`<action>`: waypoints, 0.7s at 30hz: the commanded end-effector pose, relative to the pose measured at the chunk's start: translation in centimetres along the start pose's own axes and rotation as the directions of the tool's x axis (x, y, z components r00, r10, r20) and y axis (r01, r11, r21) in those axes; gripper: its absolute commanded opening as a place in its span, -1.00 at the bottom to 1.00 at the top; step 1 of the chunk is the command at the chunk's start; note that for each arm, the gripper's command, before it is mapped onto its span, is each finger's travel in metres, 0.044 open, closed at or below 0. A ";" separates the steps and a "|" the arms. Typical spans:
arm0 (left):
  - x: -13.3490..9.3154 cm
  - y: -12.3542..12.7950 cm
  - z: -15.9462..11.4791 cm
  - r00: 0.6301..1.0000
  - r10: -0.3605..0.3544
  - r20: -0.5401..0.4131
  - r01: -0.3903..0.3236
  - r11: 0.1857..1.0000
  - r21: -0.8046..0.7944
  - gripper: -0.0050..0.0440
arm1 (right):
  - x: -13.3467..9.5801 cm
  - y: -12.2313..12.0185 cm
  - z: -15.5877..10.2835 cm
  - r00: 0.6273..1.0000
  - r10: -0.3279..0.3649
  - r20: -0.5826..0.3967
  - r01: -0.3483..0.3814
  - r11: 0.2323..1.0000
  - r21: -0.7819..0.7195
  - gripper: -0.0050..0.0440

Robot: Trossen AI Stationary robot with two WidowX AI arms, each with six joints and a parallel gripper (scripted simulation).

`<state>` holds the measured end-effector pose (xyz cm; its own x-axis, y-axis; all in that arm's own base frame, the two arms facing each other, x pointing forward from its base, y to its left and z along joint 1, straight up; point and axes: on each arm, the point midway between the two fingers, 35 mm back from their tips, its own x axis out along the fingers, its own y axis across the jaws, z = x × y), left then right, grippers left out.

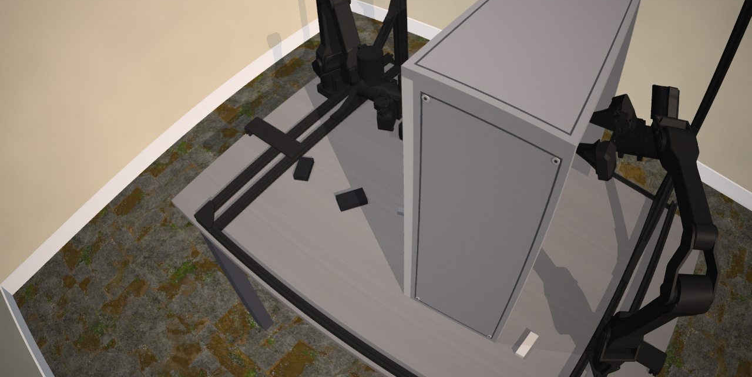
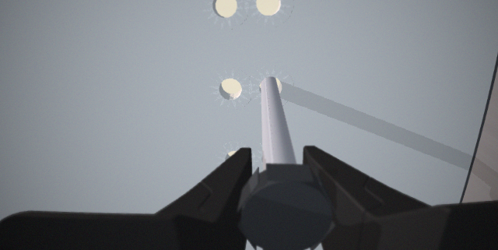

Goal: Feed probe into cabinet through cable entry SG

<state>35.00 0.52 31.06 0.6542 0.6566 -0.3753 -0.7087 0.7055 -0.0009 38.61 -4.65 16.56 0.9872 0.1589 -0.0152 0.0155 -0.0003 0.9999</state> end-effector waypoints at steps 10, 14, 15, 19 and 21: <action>0.0 0.1 0.0 1.000 0.002 0.001 -0.002 1.000 0.000 1.00 | 2.0 0.6 0.4 1.000 0.015 0.013 -0.015 1.000 -0.003 -0.80; 0.0 0.1 0.0 1.000 0.002 0.001 -0.002 1.000 0.000 1.00 | 2.6 0.6 0.4 1.000 0.015 0.013 -0.015 1.000 -0.003 -0.80; 0.0 0.1 0.0 1.000 0.002 0.001 -0.002 1.000 0.000 1.00 | 2.8 0.6 0.4 1.000 0.015 0.013 -0.015 1.000 -0.003 -0.80; 0.0 0.1 0.0 1.000 0.002 0.001 -0.002 1.000 0.000 1.00 | 3.4 0.6 0.4 1.000 0.015 0.013 -0.015 1.000 -0.003 -0.80; 0.0 0.1 0.0 1.000 0.002 0.001 -0.002 1.000 0.000 1.00 | 3.8 0.5 0.4 1.000 0.015 0.013 -0.015 1.000 -0.003 -0.80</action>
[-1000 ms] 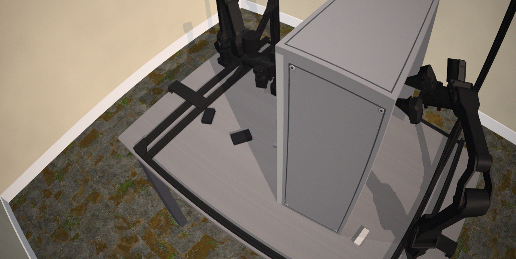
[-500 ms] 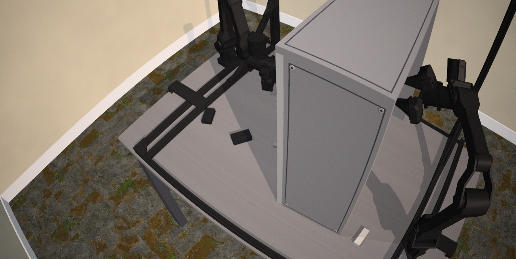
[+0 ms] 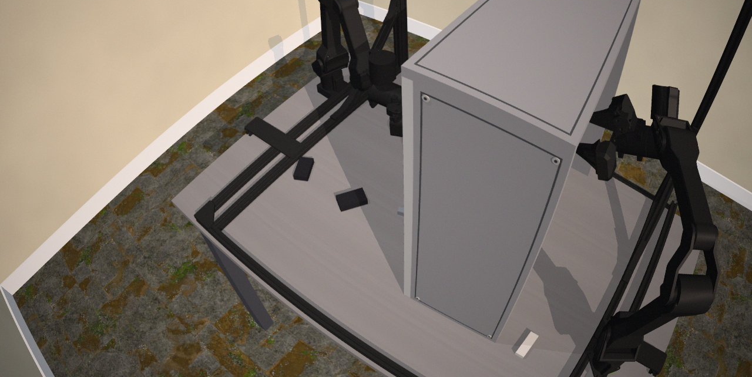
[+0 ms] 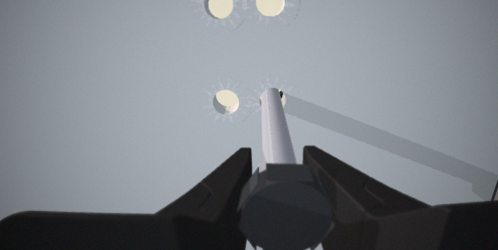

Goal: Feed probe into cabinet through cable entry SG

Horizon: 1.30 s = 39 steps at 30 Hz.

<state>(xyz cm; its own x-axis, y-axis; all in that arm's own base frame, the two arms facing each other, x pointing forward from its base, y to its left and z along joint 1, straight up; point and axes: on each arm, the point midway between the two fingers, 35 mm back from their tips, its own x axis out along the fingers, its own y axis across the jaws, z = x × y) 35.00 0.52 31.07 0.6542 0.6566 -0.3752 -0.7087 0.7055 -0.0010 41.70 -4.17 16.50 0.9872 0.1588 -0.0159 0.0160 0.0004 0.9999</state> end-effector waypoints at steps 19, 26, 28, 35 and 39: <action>0.0 0.1 0.0 1.000 0.002 0.001 -0.002 1.000 0.000 1.00 | 3.4 0.3 0.1 1.000 0.016 0.013 -0.016 1.000 -0.002 -0.80; 0.0 0.1 0.0 1.000 0.002 0.001 -0.002 1.000 0.000 1.00 | 4.2 0.2 0.0 1.000 0.016 0.013 -0.016 1.000 -0.002 -0.80; 0.0 0.1 0.0 1.000 0.002 0.001 -0.002 1.000 0.000 1.00 | 4.6 0.1 -0.1 1.000 0.016 0.013 -0.016 1.000 -0.002 -0.80; 0.0 0.1 0.0 1.000 0.002 0.001 -0.002 1.000 0.000 1.00 | 5.4 0.0 -0.2 1.000 0.016 0.013 -0.016 1.000 -0.002 -0.80; 0.0 0.1 0.0 1.000 0.002 0.001 -0.002 1.000 0.000 1.00 | 5.4 0.0 -0.2 1.000 0.016 0.013 -0.016 1.000 -0.002 -0.80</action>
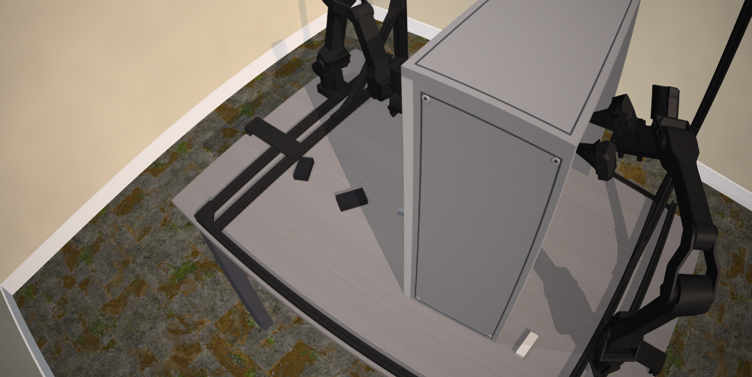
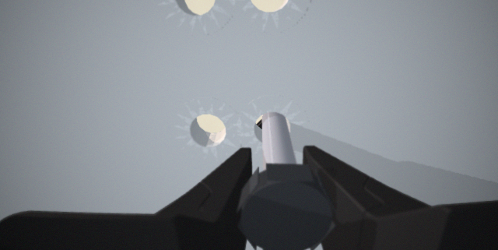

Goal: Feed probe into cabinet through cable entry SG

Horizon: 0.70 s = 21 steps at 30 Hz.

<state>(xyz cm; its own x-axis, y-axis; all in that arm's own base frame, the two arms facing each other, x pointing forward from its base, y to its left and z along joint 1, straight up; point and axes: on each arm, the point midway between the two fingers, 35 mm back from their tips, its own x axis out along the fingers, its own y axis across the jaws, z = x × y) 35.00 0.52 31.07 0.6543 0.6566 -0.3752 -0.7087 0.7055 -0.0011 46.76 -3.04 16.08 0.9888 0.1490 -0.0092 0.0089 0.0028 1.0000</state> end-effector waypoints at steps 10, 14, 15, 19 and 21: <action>0.0 0.1 0.0 1.000 0.002 0.001 -0.002 1.000 0.000 1.00 | 0.2 -0.6 0.0 1.000 0.007 0.011 -0.006 1.000 -0.005 -0.80; 0.0 0.1 0.0 1.000 0.002 0.001 -0.002 1.000 0.000 1.00 | 0.2 -0.2 0.0 1.000 0.012 0.007 -0.012 1.000 -0.004 -0.50; 0.0 0.1 0.0 1.000 0.002 0.001 -0.002 1.000 0.000 1.00 | 0.2 -0.2 0.0 1.000 0.012 0.007 -0.012 1.000 -0.004 -0.50; 0.0 0.1 0.0 1.000 0.002 0.001 -0.002 1.000 0.000 1.00 | 0.2 -0.2 0.0 1.000 0.012 0.007 -0.012 1.000 -0.004 -0.21; 0.0 0.1 0.0 1.000 0.002 0.001 -0.002 1.000 0.000 1.00 | 0.2 -0.2 0.0 1.000 0.012 0.007 -0.012 1.000 -0.004 -0.01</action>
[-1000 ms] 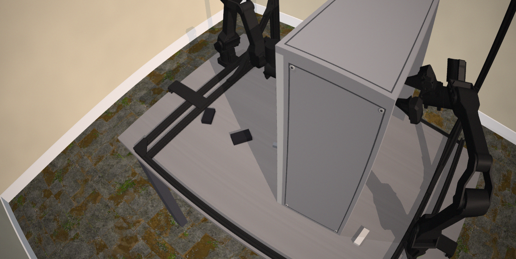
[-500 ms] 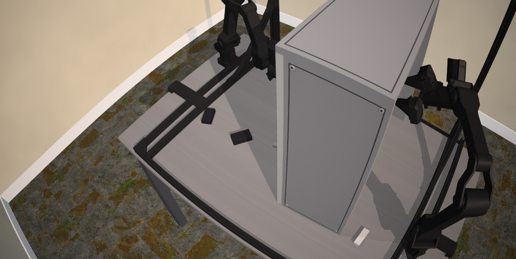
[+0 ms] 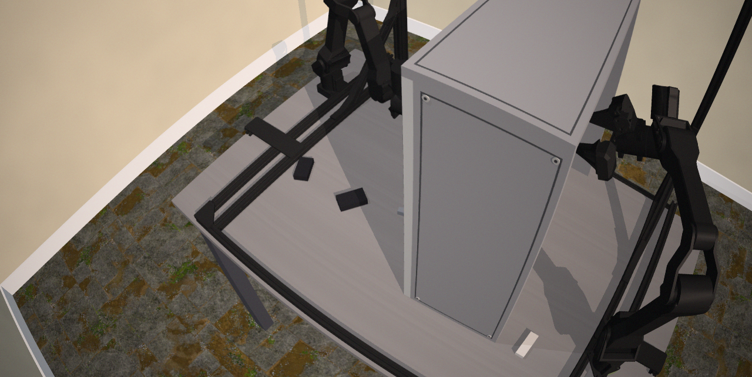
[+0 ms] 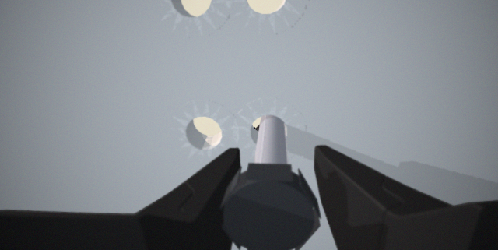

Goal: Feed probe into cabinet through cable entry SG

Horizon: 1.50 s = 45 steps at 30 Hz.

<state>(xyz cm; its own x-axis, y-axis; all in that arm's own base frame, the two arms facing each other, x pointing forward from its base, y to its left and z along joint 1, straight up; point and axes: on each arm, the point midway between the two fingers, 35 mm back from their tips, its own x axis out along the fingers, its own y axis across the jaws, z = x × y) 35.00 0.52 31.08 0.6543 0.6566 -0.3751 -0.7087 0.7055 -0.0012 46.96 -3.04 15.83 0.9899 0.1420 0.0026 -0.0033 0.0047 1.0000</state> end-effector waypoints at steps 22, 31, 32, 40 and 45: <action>0.0 0.1 0.0 1.000 0.002 0.001 -0.002 1.000 0.000 1.00 | 0.0 0.1 0.0 1.000 0.000 0.000 0.000 1.000 0.000 1.00; 0.0 0.1 0.0 1.000 0.002 0.001 -0.002 1.000 0.000 1.00 | 0.0 0.1 0.0 1.000 0.000 0.000 0.000 1.000 0.000 1.00; 0.0 0.1 0.0 1.000 0.002 0.001 -0.002 1.000 0.000 1.00 | -0.1 0.1 0.0 1.000 0.000 0.000 0.000 1.000 0.000 1.00; 0.0 0.1 0.0 1.000 0.002 0.001 -0.002 1.000 0.000 1.00 | -4.9 0.3 0.3 1.000 -0.004 0.005 0.004 1.000 -0.004 1.00; 0.0 0.1 0.0 1.000 0.002 0.001 -0.002 1.000 0.000 1.00 | -8.1 0.2 0.2 1.000 -0.006 0.009 0.006 1.000 -0.006 1.00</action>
<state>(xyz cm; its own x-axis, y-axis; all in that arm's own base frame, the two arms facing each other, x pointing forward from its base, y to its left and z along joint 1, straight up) 34.99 0.52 31.08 0.6544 0.6566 -0.3750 -0.7087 0.7055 -0.0014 40.31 -4.39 16.15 0.9914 0.1306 -0.0015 0.0007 0.0058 1.0000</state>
